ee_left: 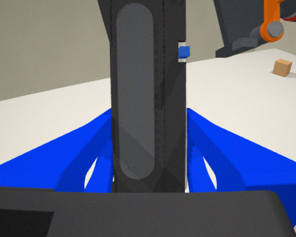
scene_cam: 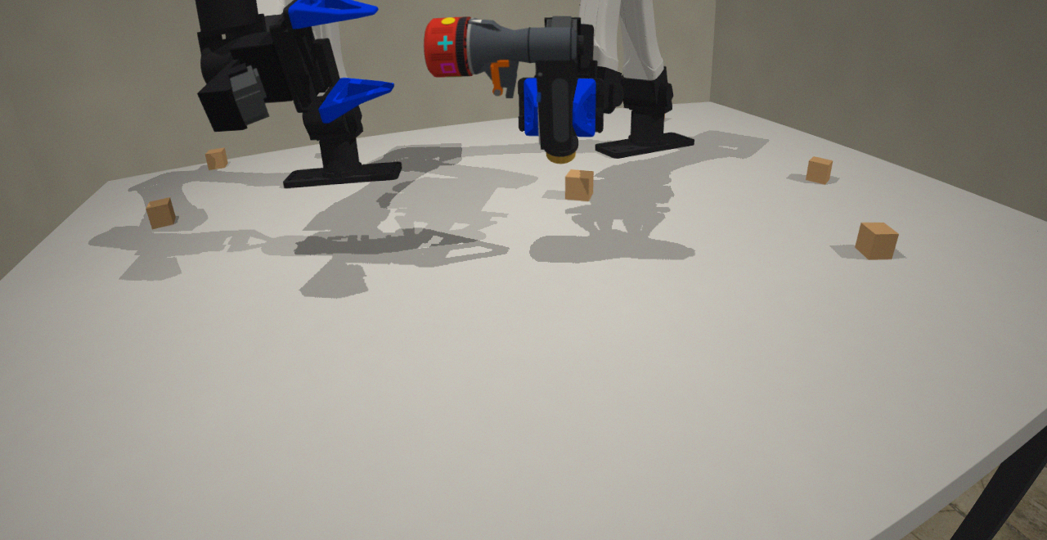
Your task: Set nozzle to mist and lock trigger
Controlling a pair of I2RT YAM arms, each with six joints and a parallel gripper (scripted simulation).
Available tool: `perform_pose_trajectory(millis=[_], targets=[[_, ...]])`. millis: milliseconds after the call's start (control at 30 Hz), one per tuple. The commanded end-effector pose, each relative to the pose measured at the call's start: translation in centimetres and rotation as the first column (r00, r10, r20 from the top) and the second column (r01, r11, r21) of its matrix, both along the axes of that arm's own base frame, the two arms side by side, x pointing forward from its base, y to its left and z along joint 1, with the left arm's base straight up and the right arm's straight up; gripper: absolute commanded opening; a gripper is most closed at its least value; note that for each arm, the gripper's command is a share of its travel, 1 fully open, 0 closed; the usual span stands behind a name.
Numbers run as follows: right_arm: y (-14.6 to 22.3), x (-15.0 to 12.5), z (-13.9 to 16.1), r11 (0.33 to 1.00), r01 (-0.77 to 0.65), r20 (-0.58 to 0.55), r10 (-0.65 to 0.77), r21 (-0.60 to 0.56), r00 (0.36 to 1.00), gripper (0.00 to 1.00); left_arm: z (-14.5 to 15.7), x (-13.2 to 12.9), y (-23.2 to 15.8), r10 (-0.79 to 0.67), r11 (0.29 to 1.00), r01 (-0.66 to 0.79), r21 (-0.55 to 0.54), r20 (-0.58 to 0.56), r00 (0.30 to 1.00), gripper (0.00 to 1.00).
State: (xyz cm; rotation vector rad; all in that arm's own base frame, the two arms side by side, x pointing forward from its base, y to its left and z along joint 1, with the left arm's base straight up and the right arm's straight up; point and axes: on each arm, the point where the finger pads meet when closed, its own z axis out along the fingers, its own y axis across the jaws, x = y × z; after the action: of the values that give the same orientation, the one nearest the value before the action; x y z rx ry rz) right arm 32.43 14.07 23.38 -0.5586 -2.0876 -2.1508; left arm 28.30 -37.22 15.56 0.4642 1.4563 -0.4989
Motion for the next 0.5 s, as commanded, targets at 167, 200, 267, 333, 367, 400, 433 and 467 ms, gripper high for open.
perform_pose_trajectory(millis=[167,200,267,333,367,400,433,467], targets=[[0.23,0.27,-0.13,1.000,-0.005,0.002,0.005,-0.003,1.000,0.87,5.83,0.16,-0.10,0.008,0.984,0.007,-0.177,0.087,0.996,0.36],[0.26,0.30,-0.21,1.000,-0.006,-0.001,0.006,-0.003,1.000,0.87,5.83,0.16,-0.09,0.008,0.984,0.007,-0.177,0.087,0.996,0.36],[0.34,0.36,-0.35,1.000,-0.008,-0.006,0.008,-0.002,1.000,0.87,5.83,0.16,-0.09,0.008,0.984,0.007,-0.177,0.087,0.996,0.36],[0.41,0.42,-0.49,1.000,-0.009,-0.010,0.009,-0.002,1.000,0.87,5.83,0.16,-0.09,0.009,0.984,0.007,-0.177,0.087,0.996,0.36],[0.45,0.45,-0.57,1.000,-0.010,-0.013,0.010,-0.001,1.000,0.87,5.83,0.16,-0.09,0.009,0.984,0.007,-0.177,0.087,0.996,0.36],[0.50,0.25,-0.07,1.000,-0.011,0.004,0.011,-0.003,1.000,0.87,5.83,0.16,-0.09,0.009,0.984,0.007,-0.177,0.087,0.996,0.36],[0.56,0.12,0.12,1.000,-0.016,0.010,0.016,-0.003,1.000,0.87,5.83,0.16,-0.09,0.009,0.984,0.007,-0.177,0.087,0.996,0.36],[0.44,0.19,0.16,1.000,-0.012,0.016,0.012,-0.004,1.000,0.87,5.83,0.17,-0.09,0.009,0.984,0.007,-0.177,0.087,0.996,0.36]])
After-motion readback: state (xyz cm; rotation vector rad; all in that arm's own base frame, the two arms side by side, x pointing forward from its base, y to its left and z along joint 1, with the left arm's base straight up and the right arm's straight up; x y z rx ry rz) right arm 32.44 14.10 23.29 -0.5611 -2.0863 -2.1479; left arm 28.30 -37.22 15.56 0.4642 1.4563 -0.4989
